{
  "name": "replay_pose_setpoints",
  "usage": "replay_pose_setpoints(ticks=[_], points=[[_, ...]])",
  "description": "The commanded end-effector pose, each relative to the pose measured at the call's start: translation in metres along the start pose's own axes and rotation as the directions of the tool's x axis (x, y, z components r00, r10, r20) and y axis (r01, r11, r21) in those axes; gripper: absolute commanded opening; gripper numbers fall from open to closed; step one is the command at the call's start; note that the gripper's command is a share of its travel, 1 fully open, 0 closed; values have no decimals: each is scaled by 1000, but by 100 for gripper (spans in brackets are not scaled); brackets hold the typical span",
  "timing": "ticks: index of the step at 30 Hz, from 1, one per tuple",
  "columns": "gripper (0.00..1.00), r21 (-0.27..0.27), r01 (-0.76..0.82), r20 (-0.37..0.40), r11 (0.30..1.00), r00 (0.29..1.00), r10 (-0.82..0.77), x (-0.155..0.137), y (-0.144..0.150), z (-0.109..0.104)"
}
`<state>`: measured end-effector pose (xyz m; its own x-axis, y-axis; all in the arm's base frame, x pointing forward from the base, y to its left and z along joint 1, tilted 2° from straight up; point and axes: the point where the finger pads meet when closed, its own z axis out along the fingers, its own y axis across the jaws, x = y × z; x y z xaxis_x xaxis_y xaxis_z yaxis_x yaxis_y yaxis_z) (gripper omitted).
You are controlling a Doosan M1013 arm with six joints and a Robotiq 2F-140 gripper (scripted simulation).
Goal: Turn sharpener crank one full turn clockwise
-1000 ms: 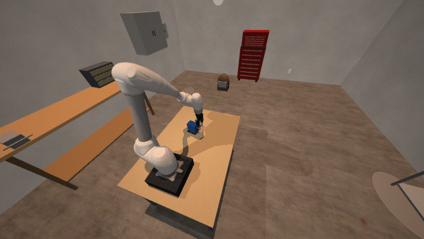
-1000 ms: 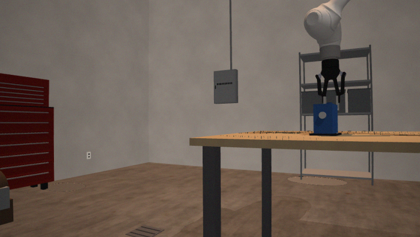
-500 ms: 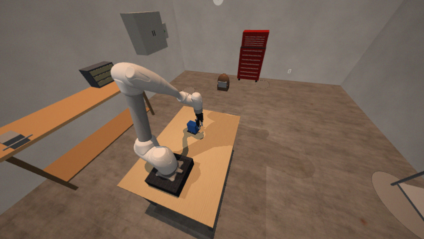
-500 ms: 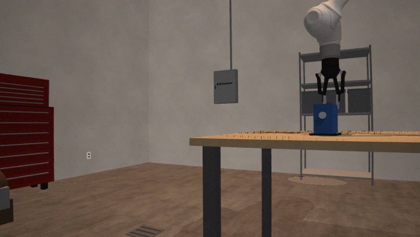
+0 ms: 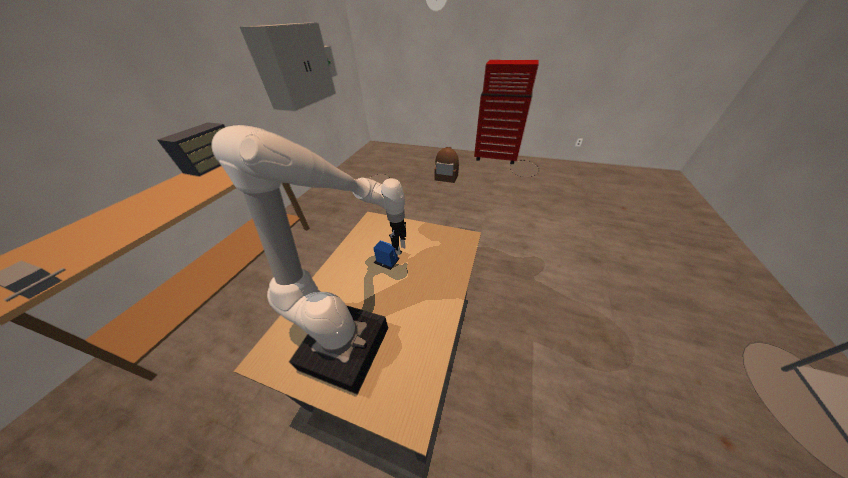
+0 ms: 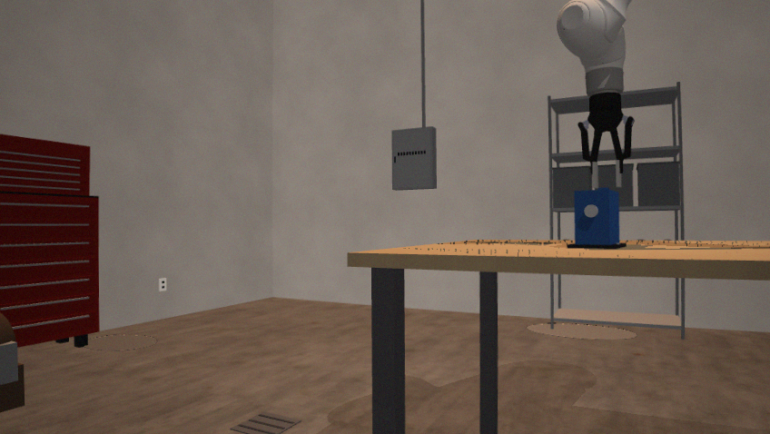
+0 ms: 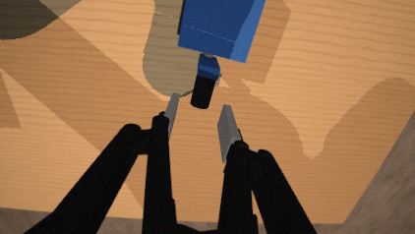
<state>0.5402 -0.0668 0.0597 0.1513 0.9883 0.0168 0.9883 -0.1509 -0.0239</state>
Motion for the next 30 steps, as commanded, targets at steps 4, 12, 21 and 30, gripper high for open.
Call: replay_pose_setpoints(ticks=[4,12,21,30], points=[[32,0,0,0,1000,1000,0,0,0,-14],[32,0,0,0,1000,1000,0,0,0,-29],[32,0,0,0,1000,1000,0,0,0,-33],[0,0,0,0,1000,1000,0,0,0,-33]])
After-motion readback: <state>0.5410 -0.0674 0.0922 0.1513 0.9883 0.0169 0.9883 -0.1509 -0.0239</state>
